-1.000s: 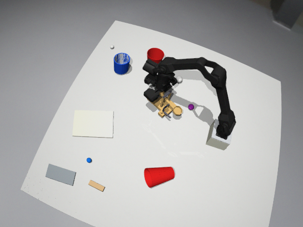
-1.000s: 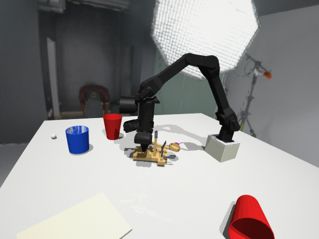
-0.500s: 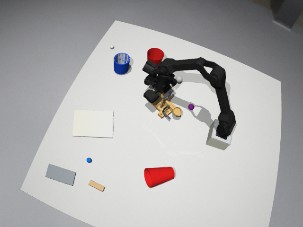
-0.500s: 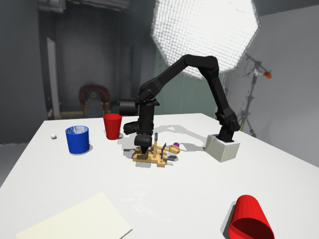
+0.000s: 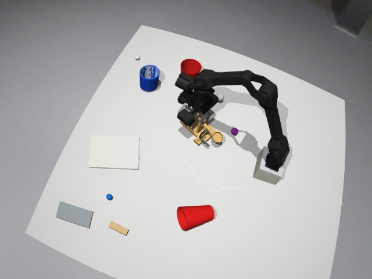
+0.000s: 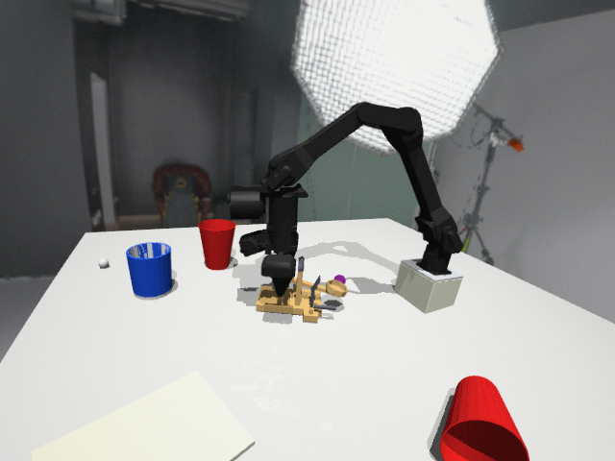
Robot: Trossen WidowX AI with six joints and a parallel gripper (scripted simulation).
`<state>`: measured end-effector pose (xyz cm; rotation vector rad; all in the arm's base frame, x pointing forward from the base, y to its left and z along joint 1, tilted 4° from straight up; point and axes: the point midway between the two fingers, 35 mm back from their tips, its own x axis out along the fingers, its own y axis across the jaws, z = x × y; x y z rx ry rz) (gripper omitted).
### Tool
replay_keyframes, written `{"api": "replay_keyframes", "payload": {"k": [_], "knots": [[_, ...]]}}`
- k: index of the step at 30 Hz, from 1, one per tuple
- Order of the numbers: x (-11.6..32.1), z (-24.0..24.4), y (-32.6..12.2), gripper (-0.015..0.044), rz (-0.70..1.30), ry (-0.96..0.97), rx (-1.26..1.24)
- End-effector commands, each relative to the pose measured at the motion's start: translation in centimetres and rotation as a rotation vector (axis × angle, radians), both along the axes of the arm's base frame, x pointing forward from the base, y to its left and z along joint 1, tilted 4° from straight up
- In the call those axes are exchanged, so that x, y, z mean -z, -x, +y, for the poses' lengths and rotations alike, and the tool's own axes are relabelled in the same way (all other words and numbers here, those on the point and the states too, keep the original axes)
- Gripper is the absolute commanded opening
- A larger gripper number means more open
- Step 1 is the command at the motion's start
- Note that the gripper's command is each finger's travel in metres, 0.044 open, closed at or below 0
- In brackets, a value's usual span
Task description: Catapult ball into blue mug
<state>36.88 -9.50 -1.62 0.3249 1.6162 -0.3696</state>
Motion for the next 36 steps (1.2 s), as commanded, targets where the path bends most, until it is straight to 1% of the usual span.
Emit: {"api": "replay_keyframes", "payload": {"k": [1, 3, 4, 6, 7, 15, 17, 20, 36], "knots": [[-6.4, 0.0, -0.8, 0.044, -0.036, 0.009, 0.001], [-8.5, 0.1, -0.5, 0.044, -0.036, 0.008, 0.001], [-8.8, 0.1, -0.5, 0.044, -0.036, 0.008, 0.001], [-8.8, 0.1, -0.5, 0.044, -0.036, 0.008, 0.001], [-7.2, 0.0, -0.7, 0.044, -0.037, 0.009, -0.003], [-8.3, 0.1, -0.6, 0.044, -0.049, 0.011, -0.005], [-7.3, 0.0, -0.7, 0.044, -0.049, 0.011, -0.005], [-3.9, 0.0, -0.5, 0.044, -0.049, 0.011, -0.005], [-1.9, -0.1, -0.5, 0.044, -0.049, 0.011, -0.005]]}}
